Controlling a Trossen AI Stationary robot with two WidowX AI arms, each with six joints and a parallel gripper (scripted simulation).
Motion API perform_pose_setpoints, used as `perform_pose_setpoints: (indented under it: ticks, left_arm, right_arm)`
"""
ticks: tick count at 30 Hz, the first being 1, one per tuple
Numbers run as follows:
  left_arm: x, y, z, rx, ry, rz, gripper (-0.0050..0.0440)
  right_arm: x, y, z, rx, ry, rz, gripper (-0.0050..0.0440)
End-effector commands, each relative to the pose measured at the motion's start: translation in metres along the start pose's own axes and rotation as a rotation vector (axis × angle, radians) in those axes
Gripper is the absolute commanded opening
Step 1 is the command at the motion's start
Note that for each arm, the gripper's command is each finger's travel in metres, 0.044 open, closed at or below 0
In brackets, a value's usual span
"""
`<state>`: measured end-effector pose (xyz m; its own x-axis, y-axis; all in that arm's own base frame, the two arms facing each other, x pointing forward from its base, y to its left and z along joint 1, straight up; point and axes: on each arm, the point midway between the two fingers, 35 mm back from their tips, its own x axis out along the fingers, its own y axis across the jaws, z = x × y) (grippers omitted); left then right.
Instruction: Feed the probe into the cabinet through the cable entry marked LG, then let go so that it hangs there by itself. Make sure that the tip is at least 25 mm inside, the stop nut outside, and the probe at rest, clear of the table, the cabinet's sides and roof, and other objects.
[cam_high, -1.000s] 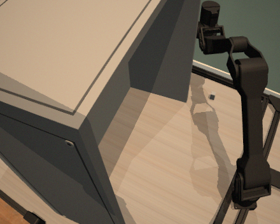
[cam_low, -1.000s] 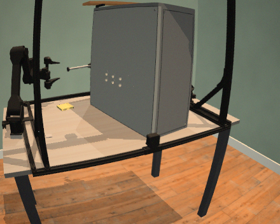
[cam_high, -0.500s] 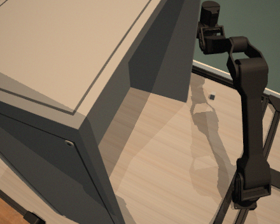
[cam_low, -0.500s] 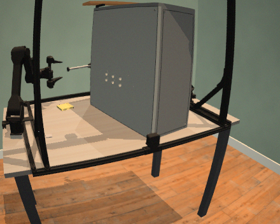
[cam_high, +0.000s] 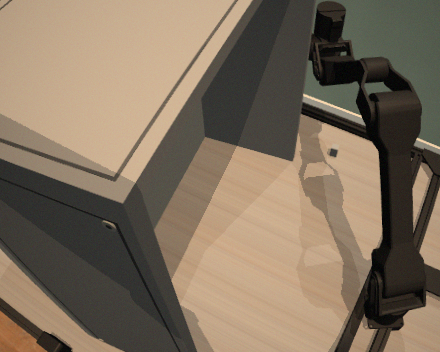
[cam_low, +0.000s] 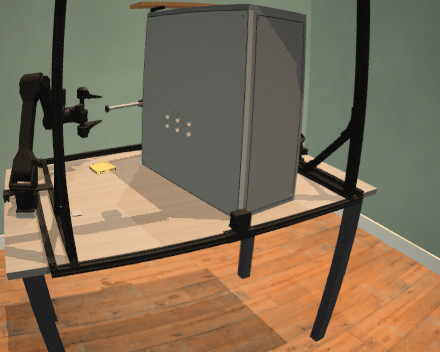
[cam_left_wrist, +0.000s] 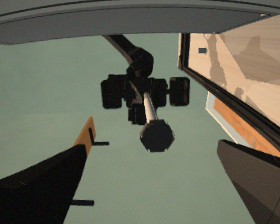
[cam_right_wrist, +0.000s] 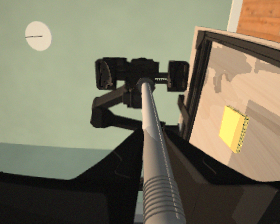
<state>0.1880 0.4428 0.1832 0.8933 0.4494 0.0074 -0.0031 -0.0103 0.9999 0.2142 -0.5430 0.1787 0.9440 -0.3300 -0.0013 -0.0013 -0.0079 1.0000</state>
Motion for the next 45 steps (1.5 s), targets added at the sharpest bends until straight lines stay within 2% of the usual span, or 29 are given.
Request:
perform_pose_setpoints:
  ticks: [1, 45]
  left_arm:
    - [0.007, -0.005, -0.001, -0.008, 0.003, -0.007, 0.0440]
    - [0.056, -0.005, -0.001, -0.008, 0.017, -0.007, 0.0440]
  right_arm:
    - [0.000, 0.001, 0.000, -0.008, -0.002, 0.001, 0.0000]
    - [0.000, 0.001, 0.000, -0.008, -0.002, 0.001, 0.0000]
